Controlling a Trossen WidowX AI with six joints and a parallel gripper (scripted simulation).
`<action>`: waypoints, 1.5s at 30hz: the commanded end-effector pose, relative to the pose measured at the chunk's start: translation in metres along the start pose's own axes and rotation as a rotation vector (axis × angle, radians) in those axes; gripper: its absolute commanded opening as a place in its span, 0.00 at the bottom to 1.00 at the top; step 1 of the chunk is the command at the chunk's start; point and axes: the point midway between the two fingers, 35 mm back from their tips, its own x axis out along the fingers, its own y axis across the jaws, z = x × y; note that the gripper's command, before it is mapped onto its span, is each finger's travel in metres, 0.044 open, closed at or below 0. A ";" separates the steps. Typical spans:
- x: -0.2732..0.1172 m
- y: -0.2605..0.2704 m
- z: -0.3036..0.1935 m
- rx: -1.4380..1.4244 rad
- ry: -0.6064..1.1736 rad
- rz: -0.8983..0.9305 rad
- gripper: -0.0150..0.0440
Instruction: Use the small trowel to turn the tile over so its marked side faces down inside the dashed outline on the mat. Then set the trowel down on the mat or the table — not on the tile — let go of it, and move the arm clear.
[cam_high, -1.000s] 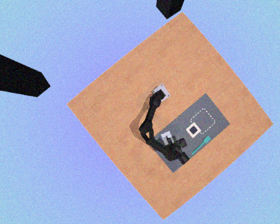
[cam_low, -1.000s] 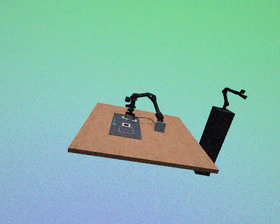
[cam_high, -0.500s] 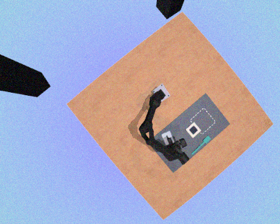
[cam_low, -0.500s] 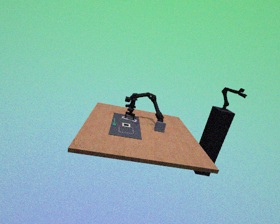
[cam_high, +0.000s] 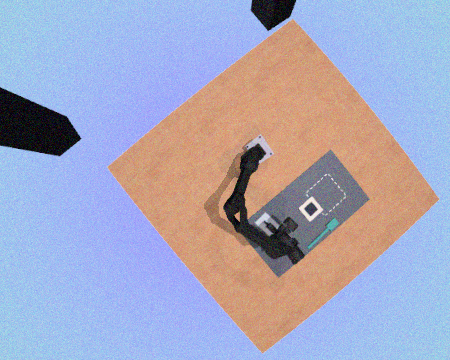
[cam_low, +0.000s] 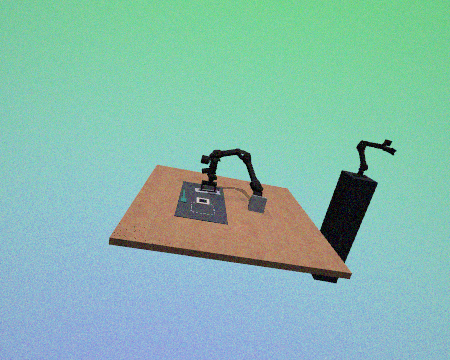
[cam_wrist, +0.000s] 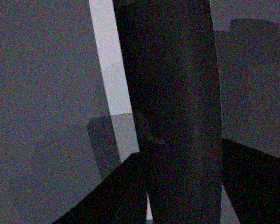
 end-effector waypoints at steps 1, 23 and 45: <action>0.001 0.000 -0.001 -0.116 0.006 0.000 0.47; 0.001 0.000 -0.001 -0.752 0.006 0.002 0.47; 0.001 0.000 -0.001 -0.791 0.006 0.002 0.71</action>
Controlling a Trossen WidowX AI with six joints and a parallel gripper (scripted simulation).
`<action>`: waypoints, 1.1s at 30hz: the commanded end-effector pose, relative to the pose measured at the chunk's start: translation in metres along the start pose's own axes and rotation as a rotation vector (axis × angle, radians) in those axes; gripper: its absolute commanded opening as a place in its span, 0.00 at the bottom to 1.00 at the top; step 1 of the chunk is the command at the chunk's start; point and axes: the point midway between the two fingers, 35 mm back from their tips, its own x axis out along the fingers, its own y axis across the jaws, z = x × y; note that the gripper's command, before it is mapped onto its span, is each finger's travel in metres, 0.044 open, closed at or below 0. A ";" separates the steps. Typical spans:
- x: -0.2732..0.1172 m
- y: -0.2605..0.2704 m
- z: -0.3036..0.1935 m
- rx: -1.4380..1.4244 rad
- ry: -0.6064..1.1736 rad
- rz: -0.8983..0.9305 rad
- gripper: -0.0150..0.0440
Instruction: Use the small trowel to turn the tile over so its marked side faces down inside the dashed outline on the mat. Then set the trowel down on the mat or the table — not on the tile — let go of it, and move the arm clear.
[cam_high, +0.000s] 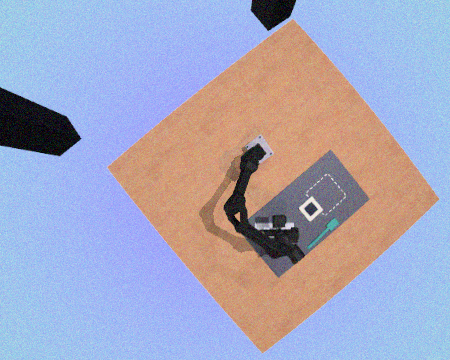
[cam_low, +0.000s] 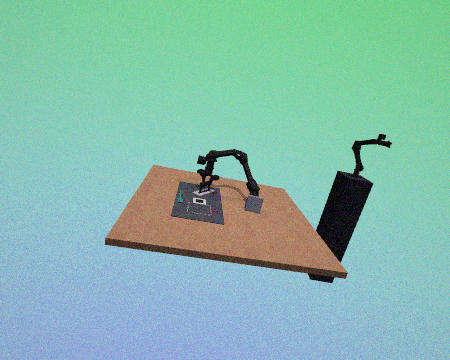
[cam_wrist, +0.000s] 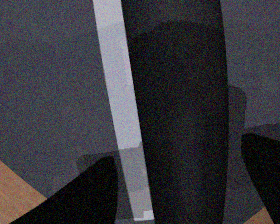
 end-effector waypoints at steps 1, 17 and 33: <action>0.000 0.000 0.000 -0.005 0.002 0.000 0.71; -0.044 0.001 0.000 -0.027 0.001 0.002 0.71; -0.028 -0.001 0.002 -0.005 0.001 0.002 0.71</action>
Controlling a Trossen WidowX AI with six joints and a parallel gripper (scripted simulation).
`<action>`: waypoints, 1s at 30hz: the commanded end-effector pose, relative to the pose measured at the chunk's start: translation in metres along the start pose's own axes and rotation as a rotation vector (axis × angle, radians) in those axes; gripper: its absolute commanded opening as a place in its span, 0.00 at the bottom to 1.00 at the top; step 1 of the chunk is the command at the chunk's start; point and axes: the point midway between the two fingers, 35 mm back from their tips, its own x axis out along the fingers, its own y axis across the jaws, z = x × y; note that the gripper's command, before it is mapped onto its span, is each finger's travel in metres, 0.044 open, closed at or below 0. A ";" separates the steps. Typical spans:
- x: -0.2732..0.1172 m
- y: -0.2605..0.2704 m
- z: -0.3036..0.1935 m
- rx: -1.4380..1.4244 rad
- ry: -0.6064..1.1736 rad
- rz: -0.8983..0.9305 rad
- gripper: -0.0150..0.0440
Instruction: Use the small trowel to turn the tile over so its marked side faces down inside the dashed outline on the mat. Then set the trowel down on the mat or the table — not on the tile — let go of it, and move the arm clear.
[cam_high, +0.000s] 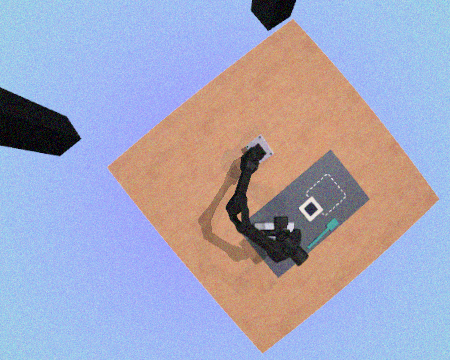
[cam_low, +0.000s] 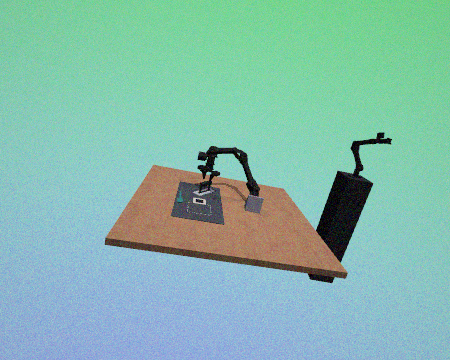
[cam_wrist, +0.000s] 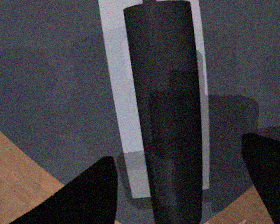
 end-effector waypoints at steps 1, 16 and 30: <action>0.007 0.001 0.001 0.002 0.001 0.005 0.71; 0.031 0.001 0.001 0.034 0.003 0.003 0.71; 0.033 0.001 0.001 0.037 0.003 0.003 0.47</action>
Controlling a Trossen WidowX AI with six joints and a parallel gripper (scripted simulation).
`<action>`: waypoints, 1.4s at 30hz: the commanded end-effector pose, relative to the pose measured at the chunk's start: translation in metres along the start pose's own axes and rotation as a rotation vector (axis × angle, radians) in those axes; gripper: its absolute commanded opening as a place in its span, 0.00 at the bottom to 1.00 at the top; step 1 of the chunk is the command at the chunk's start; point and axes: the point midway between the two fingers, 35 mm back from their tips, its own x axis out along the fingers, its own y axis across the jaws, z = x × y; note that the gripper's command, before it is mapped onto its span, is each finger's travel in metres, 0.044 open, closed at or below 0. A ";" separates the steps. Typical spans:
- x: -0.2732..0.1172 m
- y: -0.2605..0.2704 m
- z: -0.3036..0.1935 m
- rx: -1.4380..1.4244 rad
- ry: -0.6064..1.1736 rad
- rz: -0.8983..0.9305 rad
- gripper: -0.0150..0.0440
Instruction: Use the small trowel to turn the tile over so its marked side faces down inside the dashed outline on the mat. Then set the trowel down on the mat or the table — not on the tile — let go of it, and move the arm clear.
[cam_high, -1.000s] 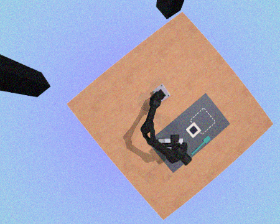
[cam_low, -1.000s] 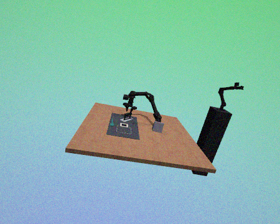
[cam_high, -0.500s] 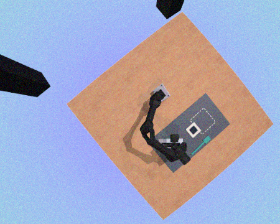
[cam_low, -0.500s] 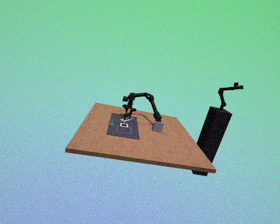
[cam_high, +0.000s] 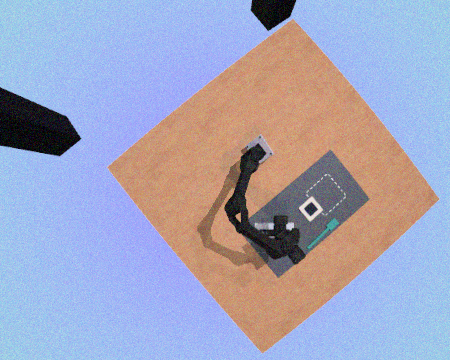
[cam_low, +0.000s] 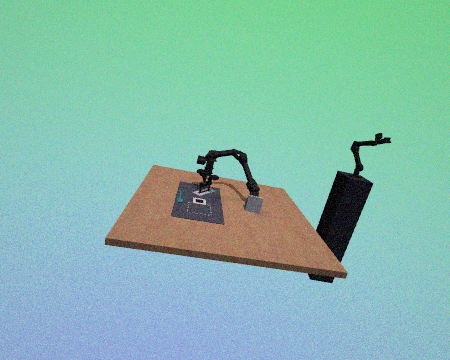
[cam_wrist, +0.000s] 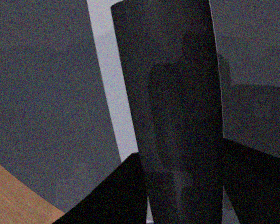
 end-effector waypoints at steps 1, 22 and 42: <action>0.000 0.000 0.000 -0.002 0.004 -0.002 0.47; 0.000 0.000 0.000 -0.137 0.004 -0.002 0.47; 0.000 0.000 0.000 -0.734 0.004 -0.001 0.47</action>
